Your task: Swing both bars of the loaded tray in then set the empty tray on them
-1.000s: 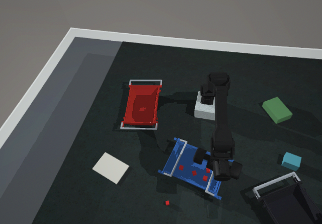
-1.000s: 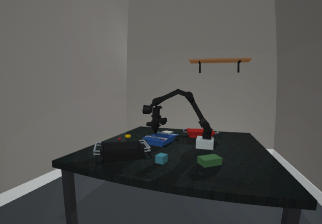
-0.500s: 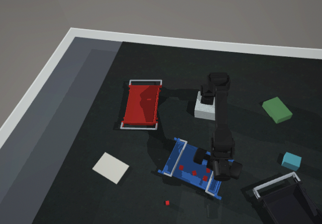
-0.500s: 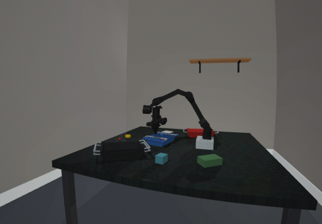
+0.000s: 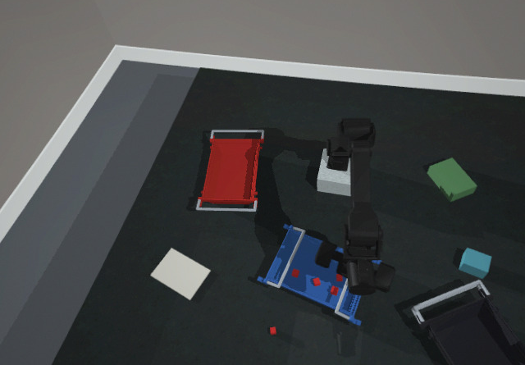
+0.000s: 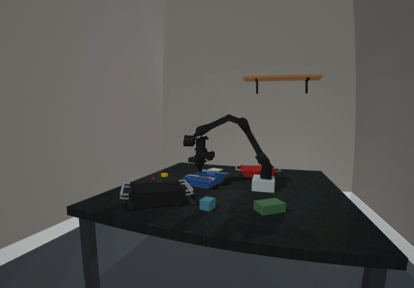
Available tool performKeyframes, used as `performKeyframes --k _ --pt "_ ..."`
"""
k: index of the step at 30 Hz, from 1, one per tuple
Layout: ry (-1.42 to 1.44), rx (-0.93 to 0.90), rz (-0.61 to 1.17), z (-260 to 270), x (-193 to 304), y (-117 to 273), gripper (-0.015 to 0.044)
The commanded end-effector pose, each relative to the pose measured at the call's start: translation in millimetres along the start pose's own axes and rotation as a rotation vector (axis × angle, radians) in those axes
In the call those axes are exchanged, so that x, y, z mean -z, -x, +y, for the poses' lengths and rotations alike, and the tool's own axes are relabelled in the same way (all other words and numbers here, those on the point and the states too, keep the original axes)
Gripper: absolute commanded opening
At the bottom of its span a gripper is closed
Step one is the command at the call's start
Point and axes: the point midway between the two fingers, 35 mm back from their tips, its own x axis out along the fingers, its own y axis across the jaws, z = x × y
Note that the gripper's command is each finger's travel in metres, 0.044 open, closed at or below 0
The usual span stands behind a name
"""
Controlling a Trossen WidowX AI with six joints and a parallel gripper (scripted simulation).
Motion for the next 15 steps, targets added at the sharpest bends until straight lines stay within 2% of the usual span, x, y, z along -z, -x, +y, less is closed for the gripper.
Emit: performKeyframes --k 1,6,12,15 --pt "0.0 0.0 -0.001 0.0 -0.1 -0.2 0.0" --pt "0.0 0.0 -0.001 0.0 -0.1 -0.2 0.0" --pt "0.0 0.0 -0.001 0.0 -0.1 -0.2 0.0157" --pt "0.0 0.0 0.0 -0.5 1.3 11.7 0.0236"
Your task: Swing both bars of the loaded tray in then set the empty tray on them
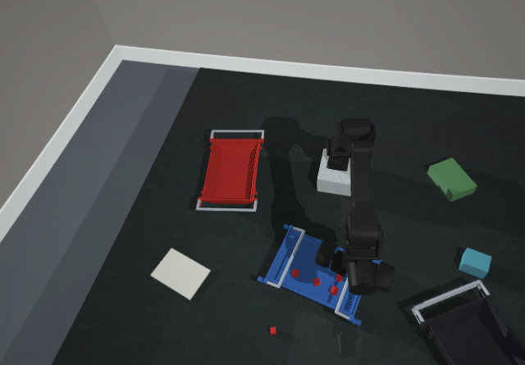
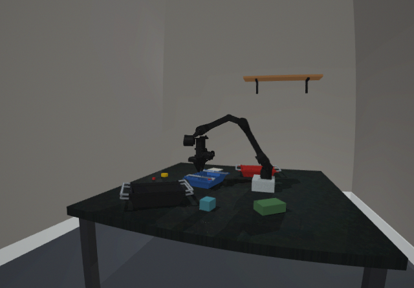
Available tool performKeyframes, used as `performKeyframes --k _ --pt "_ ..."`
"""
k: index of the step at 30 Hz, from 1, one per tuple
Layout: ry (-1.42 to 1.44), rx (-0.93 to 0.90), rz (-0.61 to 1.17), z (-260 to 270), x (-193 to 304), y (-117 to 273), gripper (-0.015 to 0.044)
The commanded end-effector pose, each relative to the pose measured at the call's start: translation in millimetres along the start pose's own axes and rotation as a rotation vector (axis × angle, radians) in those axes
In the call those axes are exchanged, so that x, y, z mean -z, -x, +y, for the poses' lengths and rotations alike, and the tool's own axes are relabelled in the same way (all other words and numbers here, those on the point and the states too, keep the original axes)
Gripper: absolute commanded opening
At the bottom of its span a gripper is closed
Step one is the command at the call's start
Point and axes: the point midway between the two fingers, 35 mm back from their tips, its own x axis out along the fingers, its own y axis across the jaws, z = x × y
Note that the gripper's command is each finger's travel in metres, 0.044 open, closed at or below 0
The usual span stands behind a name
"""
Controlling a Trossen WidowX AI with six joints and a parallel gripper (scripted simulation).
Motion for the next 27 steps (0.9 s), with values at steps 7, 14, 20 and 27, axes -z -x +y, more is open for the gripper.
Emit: performKeyframes --k 7,14,20,27 --pt "0.0 0.001 0.003 0.9 -0.5 79.5 0.042" --pt "-0.722 -0.008 0.007 74.0 12.8 48.8 0.044" --pt "-1.406 -0.018 0.03 145.5 7.7 48.5 0.044" --pt "-1.957 -0.021 0.058 200.5 -6.9 48.2 0.044"
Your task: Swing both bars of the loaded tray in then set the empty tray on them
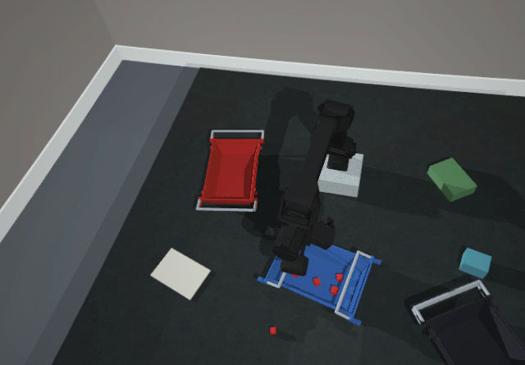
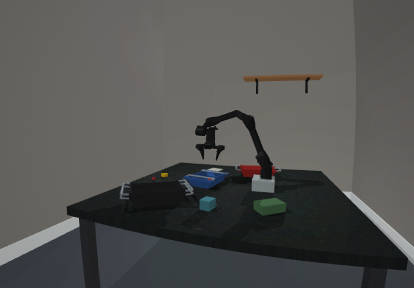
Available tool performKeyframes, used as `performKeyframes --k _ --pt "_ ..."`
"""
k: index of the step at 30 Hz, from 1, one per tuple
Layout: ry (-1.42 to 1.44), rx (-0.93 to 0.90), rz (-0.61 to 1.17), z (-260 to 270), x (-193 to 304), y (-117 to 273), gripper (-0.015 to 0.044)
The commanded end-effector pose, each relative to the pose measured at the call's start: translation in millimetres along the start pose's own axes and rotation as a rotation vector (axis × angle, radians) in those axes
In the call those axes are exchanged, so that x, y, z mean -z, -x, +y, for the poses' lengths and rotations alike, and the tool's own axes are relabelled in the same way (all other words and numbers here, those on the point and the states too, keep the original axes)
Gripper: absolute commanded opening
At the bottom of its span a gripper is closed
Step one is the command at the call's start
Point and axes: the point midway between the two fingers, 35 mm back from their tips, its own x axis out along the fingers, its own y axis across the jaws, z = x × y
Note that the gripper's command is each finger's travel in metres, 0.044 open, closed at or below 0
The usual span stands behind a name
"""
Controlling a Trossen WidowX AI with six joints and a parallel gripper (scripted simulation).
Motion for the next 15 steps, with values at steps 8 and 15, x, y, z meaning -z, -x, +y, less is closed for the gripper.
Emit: performKeyframes --k 8,15 --pt "-1.243 0.001 0.042 64.4 106.8 -10.2 0.044" --pt "-1.81 0.009 0.05 101.2 143.4 -14.9 0.044"
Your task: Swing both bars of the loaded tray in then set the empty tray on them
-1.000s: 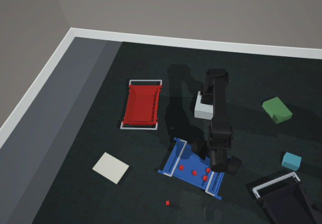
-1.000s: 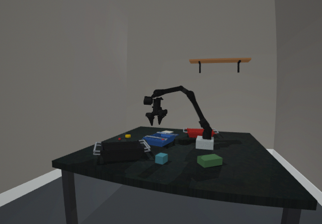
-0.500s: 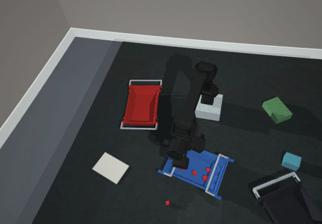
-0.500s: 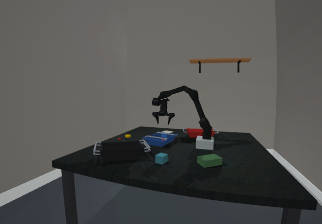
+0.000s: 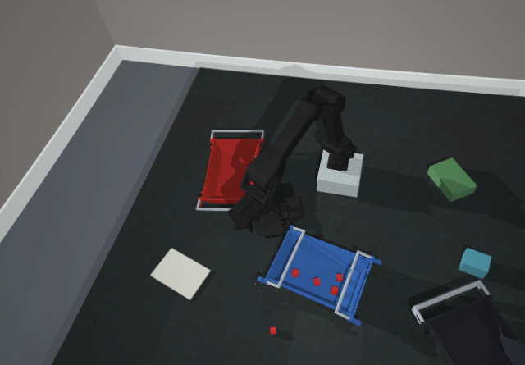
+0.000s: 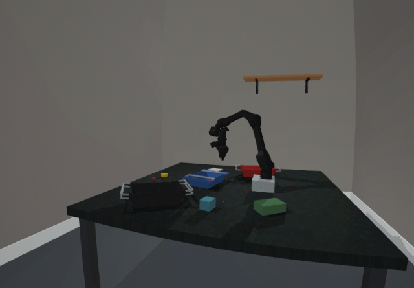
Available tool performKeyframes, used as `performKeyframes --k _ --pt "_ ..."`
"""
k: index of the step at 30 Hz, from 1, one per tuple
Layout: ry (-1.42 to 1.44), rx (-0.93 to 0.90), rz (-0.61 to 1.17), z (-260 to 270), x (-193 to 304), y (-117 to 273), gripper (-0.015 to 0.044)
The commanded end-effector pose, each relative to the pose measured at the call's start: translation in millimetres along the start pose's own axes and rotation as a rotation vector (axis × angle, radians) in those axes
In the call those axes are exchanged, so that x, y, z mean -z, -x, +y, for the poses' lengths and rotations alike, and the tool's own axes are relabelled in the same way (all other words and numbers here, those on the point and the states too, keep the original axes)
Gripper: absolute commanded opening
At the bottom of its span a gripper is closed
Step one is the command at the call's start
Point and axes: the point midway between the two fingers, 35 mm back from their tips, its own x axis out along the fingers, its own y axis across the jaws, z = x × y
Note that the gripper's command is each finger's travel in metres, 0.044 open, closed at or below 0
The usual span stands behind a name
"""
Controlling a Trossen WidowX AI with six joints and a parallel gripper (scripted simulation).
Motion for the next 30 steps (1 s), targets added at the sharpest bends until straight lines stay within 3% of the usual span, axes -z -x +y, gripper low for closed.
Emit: performKeyframes --k 1,15,30 --pt "-0.728 0.009 0.027 -23.9 65.9 -10.7 0.044" --pt "-1.857 0.027 0.039 -34.3 162.5 -22.5 0.044" --pt "-3.068 0.063 0.048 -11.8 256.6 -36.2 0.044"
